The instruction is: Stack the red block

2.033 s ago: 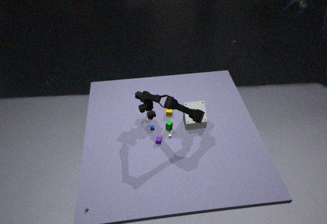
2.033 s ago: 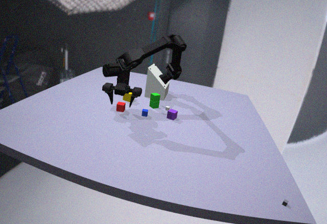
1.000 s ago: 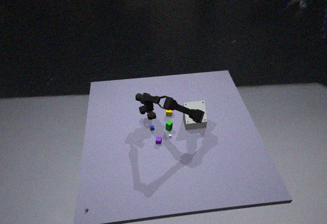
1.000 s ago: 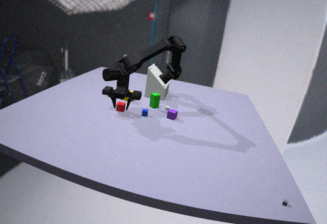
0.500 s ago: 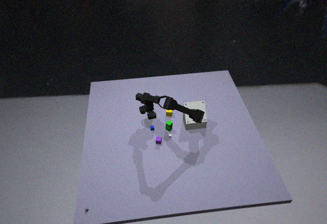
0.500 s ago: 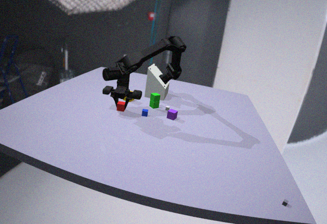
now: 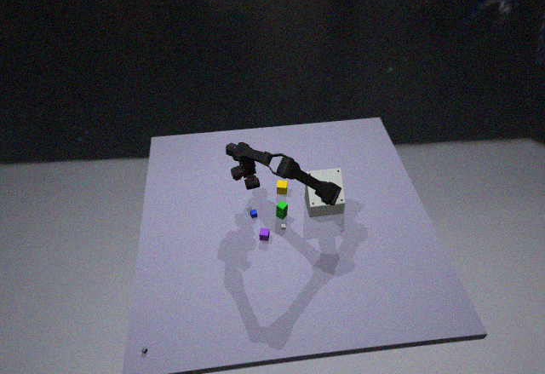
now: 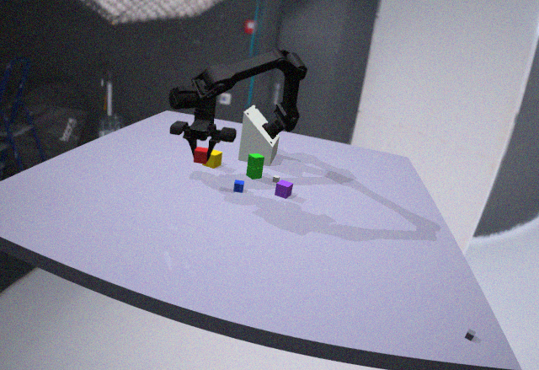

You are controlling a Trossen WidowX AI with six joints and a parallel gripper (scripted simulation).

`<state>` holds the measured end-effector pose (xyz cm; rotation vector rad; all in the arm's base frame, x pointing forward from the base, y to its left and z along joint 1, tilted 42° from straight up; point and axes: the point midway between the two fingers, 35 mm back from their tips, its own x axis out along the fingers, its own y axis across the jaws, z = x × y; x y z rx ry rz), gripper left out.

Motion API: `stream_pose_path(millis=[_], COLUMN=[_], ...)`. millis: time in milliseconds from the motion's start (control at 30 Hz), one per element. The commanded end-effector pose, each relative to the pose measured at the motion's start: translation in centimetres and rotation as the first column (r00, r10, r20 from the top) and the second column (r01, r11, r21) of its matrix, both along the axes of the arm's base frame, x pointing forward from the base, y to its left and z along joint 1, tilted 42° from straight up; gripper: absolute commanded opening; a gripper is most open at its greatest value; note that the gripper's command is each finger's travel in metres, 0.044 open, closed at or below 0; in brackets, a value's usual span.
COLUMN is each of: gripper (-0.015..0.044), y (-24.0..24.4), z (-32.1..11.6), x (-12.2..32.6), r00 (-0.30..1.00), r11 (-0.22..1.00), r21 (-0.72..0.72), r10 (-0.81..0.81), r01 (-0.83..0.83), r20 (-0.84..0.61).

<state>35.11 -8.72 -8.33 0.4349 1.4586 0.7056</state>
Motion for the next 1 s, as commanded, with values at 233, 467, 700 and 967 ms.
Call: stream_pose_path(millis=[233, 467, 700, 967], gripper=[0.0000, 0.0000, 0.0000, 0.0000], y=[-3.4, -3.3, -2.9, -1.4], z=[3.8, 3.6, 4.9, 7.1], x=[0.3, 0.2, -0.5, -2.5], r00=[1.000, 1.000, 1.000, 1.000], r11=[1.000, 1.000, 1.000, 1.000], r21=[-0.012, -0.007, -0.011, -0.010], r10=[0.000, -0.003, 0.000, 0.000], r01=[0.000, 0.003, 0.000, 0.000], r20=[0.012, 0.008, 0.011, 0.009])
